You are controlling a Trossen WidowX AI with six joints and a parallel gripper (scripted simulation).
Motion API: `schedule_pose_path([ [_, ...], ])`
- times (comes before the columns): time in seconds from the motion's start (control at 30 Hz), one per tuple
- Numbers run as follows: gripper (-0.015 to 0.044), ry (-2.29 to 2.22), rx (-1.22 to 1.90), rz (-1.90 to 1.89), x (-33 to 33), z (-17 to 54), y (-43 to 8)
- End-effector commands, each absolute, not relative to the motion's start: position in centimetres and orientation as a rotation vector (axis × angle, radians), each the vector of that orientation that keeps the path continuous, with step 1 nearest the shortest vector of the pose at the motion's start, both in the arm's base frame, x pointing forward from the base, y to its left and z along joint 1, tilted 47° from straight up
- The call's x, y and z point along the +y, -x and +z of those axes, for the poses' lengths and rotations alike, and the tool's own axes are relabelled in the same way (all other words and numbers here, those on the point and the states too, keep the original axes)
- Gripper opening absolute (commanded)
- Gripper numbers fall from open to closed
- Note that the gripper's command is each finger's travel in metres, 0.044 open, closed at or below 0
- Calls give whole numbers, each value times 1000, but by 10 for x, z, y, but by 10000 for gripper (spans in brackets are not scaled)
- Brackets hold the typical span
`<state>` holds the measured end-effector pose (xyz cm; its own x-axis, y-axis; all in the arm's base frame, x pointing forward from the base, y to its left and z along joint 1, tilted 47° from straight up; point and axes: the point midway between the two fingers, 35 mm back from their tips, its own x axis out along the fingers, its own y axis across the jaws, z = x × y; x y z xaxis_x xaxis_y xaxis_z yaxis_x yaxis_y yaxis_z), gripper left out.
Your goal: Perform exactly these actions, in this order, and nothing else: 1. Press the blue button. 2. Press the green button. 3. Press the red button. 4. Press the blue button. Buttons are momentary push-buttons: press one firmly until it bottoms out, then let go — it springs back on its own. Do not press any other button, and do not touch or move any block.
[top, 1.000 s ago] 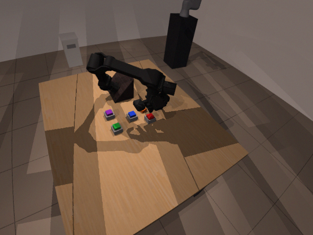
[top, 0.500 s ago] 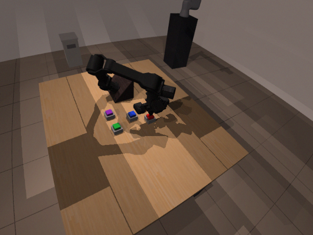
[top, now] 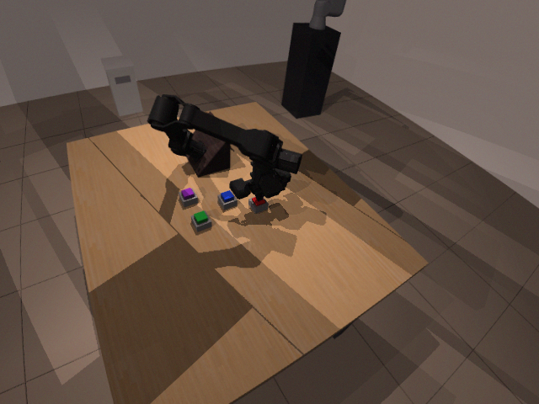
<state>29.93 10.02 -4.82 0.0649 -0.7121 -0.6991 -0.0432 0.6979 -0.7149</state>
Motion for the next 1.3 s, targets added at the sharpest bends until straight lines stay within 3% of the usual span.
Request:
schedule_pose_path([
  [0.0, 20, 679, 1438, -565, 99, -49, -298],
  [0.57, 20, 679, 1439, -564, 124, -25, -296],
  [0.8, 20, 678, 1441, -563, 167, 17, -292],
  [1.27, 20, 683, 1443, -565, 104, 76, -237],
])
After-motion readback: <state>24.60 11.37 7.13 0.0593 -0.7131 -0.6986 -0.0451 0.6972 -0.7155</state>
